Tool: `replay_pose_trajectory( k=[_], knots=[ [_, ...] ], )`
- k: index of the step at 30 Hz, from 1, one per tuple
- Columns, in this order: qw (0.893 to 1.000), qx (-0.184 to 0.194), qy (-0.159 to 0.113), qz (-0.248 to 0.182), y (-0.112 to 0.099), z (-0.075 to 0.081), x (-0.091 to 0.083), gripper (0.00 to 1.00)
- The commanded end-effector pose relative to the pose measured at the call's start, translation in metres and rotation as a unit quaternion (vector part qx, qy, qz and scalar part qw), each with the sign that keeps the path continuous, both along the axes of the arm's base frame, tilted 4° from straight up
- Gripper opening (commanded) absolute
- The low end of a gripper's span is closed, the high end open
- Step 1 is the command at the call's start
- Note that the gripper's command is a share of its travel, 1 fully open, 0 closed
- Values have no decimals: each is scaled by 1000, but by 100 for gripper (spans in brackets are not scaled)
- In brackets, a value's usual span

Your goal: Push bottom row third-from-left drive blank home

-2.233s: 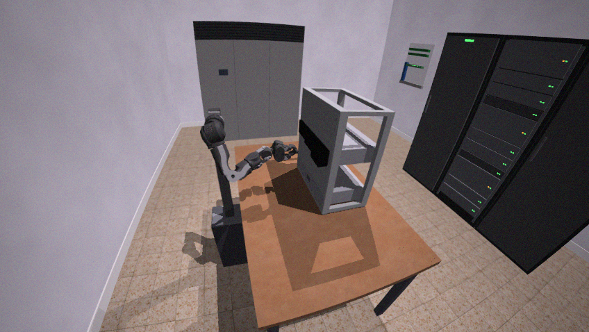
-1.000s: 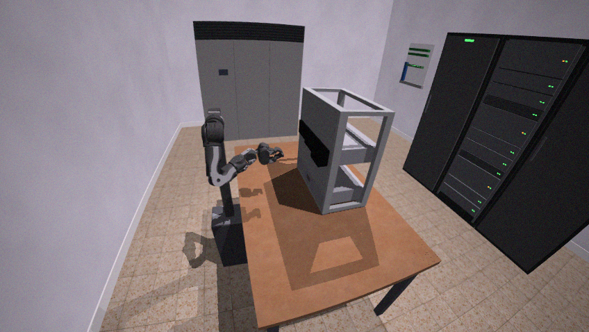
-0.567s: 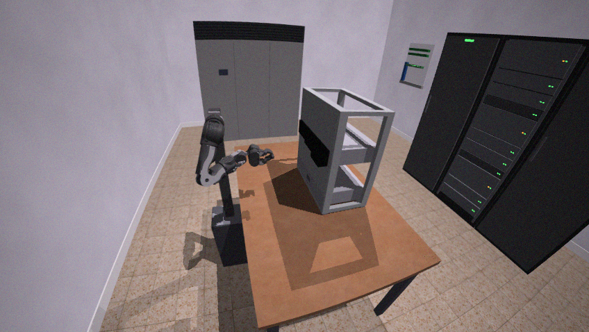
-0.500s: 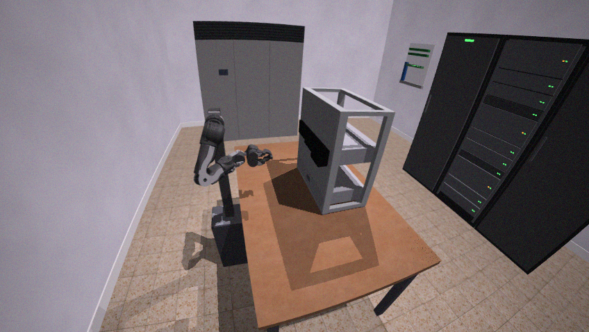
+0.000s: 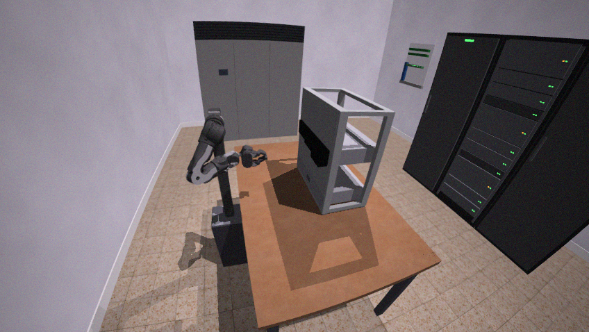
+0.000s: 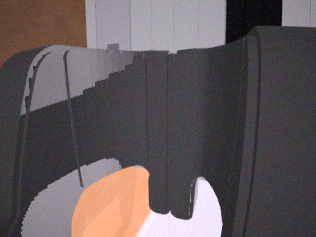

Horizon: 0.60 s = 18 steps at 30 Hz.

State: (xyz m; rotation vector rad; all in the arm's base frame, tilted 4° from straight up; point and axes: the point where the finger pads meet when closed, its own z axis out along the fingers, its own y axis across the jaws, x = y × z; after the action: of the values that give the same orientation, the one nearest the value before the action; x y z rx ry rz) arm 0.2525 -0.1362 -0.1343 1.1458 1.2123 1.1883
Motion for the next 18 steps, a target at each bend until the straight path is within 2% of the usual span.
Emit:
replay_pose_trajectory(
  k=[1, 18],
  knots=[
    [1000, -1, -11, 1, 0, 5, -1, 0],
    [1000, -1, -10, 1, 0, 5, -3, 0]
  ],
)
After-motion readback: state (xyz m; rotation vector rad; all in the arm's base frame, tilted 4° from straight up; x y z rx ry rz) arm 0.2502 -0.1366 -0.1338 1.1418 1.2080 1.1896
